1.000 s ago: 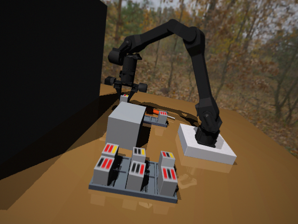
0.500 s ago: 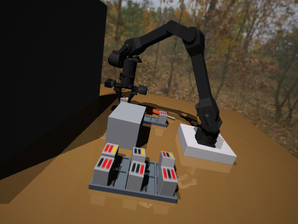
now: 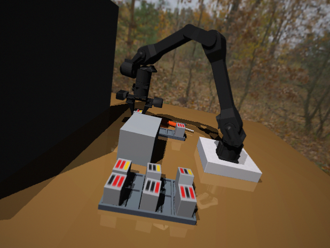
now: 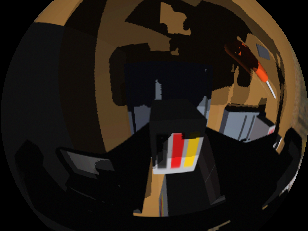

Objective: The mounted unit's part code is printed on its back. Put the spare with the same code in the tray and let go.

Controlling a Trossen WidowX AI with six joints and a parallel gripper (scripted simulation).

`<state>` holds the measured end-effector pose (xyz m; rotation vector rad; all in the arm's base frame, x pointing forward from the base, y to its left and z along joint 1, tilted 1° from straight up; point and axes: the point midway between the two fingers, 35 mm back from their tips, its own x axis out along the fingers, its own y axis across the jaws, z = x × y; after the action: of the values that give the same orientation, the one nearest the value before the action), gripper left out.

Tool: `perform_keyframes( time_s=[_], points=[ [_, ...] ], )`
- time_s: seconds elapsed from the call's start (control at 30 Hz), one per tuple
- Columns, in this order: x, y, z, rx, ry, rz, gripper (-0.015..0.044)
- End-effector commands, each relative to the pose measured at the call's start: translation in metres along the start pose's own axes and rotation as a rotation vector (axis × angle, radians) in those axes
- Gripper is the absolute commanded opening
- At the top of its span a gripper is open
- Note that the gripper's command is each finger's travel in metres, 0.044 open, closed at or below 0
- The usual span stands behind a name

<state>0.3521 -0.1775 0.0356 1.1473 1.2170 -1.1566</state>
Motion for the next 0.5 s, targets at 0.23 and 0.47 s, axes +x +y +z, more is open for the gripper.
perform_keyframes(
  time_s=[0.23, 0.47],
  points=[
    [0.0099, -0.0029, -0.0021, -0.001, 0.005, -0.004, 0.0],
    [0.0144, -0.004, -0.0027, -0.001, 0.005, -0.004, 0.0]
  ],
)
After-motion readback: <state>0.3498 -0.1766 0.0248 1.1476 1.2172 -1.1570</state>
